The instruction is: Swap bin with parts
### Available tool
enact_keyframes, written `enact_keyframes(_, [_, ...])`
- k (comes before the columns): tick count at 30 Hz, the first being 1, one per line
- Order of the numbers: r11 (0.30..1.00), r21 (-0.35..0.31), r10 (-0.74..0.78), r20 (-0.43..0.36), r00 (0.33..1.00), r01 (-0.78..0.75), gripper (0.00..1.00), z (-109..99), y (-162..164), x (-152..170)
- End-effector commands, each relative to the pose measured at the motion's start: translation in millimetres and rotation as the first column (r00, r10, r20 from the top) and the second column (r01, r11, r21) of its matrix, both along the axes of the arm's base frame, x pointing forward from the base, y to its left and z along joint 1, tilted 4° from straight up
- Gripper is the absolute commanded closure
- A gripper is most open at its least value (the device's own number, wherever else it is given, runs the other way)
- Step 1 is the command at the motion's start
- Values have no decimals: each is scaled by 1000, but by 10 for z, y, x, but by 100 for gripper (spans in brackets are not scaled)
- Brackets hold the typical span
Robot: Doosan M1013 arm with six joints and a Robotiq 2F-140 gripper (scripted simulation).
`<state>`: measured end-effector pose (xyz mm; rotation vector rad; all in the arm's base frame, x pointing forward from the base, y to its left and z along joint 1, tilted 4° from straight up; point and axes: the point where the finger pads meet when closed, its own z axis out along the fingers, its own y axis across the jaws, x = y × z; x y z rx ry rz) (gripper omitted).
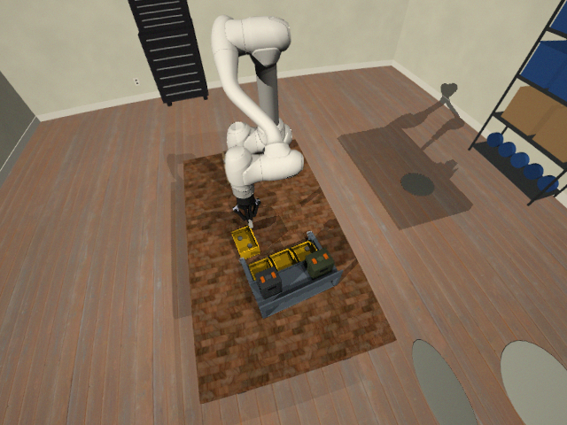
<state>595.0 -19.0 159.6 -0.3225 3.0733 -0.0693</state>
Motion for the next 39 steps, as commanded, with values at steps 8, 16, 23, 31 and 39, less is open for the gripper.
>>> enact_keyframes(8, [1000, 3, 3, 5, 1000, -3, 90, 46, 23, 27])
enact_keyframes(16, [955, -13, 296, -9, 955, -296, 90, 23, 202, 271])
enact_keyframes(23, [732, -31, 679, -37, 733, -680, 90, -44, 568, 696])
enact_keyframes(31, [231, -36, 969, -83, 233, -972, 90, -169, 1090, 1179])
enact_keyframes(39, [2, -21, 996, -91, 4, -1000, 90, -180, 1132, 1213])
